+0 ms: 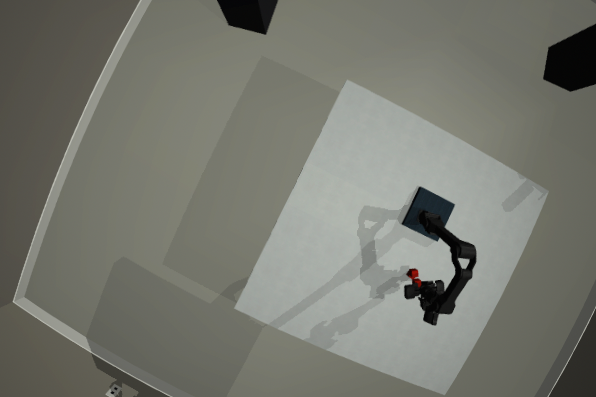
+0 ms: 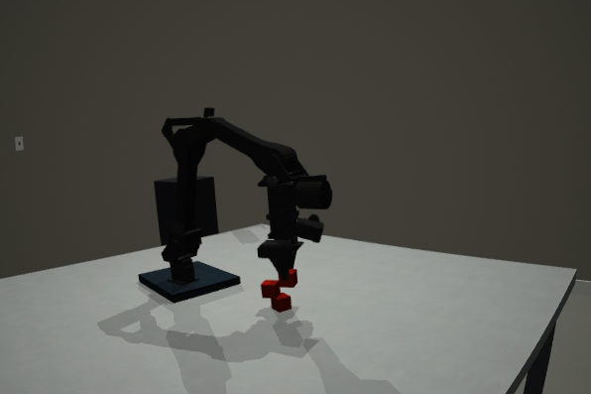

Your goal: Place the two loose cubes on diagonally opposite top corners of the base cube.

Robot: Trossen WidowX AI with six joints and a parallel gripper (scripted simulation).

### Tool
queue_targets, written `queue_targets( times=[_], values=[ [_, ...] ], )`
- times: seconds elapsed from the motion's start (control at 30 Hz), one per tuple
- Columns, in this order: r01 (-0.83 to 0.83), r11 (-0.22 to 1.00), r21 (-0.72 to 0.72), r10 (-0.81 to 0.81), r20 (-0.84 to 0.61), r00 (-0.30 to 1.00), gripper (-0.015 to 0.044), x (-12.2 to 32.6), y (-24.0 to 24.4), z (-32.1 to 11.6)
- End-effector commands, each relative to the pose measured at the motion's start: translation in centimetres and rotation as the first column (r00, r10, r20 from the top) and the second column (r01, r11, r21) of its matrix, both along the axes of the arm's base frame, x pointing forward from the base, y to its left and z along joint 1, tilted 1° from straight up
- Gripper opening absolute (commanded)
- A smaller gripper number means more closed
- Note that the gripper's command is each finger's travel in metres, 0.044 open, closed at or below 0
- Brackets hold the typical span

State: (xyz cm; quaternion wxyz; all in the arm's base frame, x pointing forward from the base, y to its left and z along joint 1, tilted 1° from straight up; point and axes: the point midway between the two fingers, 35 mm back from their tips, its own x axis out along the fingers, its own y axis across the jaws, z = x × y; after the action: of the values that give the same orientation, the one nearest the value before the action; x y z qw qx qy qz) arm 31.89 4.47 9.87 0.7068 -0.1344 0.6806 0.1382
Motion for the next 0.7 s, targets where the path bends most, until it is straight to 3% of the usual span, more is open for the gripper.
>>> queue_targets(
  times=[0.0,0.67],
  values=[
    [-0.006,1.000,0.002,0.006,-0.006,1.000,0.0105,0.0,0.1,-1.1],
    [-0.010,1.000,0.001,0.010,-0.006,1.000,0.0105,0.1,0.1,-2.7]
  ],
)
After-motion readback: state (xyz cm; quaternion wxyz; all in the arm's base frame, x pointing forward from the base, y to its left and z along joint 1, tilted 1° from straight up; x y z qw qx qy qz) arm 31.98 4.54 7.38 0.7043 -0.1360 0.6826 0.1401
